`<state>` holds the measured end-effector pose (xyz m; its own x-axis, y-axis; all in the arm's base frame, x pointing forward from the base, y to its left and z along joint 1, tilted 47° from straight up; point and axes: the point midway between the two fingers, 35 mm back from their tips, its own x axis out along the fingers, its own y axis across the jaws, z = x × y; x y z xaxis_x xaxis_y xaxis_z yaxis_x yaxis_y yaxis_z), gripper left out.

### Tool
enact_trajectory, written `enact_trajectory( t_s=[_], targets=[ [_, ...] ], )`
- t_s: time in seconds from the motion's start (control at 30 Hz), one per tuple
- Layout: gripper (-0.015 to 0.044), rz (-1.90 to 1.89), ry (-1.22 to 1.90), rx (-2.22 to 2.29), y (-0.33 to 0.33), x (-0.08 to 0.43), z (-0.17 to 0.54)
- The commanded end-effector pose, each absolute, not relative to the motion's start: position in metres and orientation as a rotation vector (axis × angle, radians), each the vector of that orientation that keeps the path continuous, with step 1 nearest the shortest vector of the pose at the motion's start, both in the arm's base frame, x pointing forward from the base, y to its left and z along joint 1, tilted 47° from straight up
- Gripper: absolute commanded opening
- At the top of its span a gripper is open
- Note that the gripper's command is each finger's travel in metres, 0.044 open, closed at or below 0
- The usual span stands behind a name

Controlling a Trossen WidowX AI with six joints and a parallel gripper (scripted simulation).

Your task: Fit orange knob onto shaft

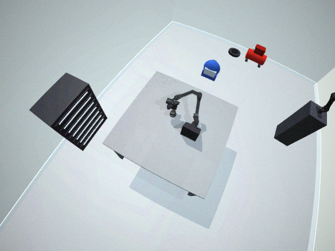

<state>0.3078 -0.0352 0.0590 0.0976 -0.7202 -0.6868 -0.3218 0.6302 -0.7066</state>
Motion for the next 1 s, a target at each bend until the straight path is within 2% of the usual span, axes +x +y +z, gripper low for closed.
enact_trajectory(
  t_s=[0.0, 0.97],
  targets=[
    [0.0000, -0.363, 1.501, -0.921, -0.0356, 0.3084, 0.0587],
    [0.0000, -0.208, 1.559, -1.086, -0.0354, 0.3164, 0.0601]
  ],
)
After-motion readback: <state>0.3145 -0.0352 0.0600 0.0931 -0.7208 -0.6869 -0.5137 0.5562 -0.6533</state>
